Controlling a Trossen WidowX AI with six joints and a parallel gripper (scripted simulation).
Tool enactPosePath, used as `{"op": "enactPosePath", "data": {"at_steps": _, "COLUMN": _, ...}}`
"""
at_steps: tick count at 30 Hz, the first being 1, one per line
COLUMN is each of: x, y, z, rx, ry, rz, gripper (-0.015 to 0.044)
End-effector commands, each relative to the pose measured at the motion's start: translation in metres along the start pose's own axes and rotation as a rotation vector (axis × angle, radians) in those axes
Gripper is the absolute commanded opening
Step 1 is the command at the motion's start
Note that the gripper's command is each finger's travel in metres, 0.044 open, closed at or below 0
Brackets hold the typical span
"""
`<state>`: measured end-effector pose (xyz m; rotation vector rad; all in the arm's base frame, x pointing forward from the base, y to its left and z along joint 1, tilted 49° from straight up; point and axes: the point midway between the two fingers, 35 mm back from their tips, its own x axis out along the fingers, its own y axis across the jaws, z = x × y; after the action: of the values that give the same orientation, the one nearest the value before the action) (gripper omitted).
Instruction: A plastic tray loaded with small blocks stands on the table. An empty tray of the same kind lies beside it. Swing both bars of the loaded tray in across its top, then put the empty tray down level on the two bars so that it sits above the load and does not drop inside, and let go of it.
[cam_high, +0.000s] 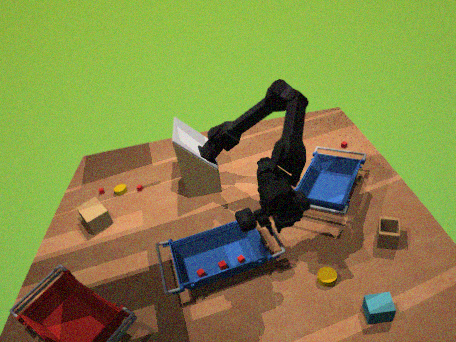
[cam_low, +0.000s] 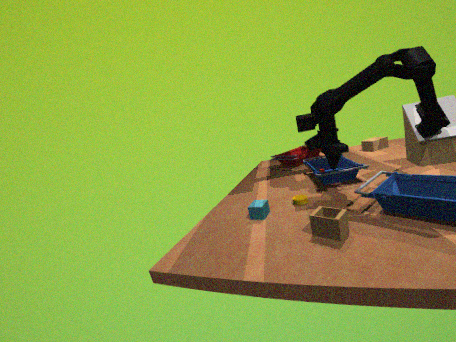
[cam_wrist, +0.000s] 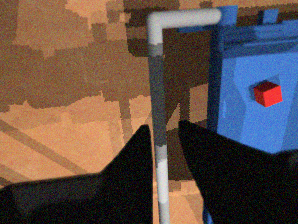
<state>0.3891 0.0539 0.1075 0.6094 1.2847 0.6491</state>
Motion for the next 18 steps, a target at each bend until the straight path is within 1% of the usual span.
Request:
{"op": "enactPosePath", "data": {"at_steps": 1, "x": 0.022, "y": 0.0, "z": -0.002, "rx": 0.006, "ry": 0.006, "rz": 0.006, "gripper": 0.0083}}
{"op": "enactPosePath", "data": {"at_steps": 5, "x": 0.037, "y": 0.001, "z": -0.003, "rx": 0.006, "ry": 0.006, "rz": 0.009, "gripper": 0.0083}}
{"op": "enactPosePath", "data": {"at_steps": 10, "x": 0.038, "y": 0.001, "z": -0.003, "rx": 0.006, "ry": 0.006, "rz": 0.009, "gripper": 0.0083}}
{"op": "enactPosePath", "data": {"at_steps": 18, "x": 0.014, "y": -0.013, "z": -0.003, "rx": 0.006, "ry": 0.006, "rz": 0.007, "gripper": 0.0083}}
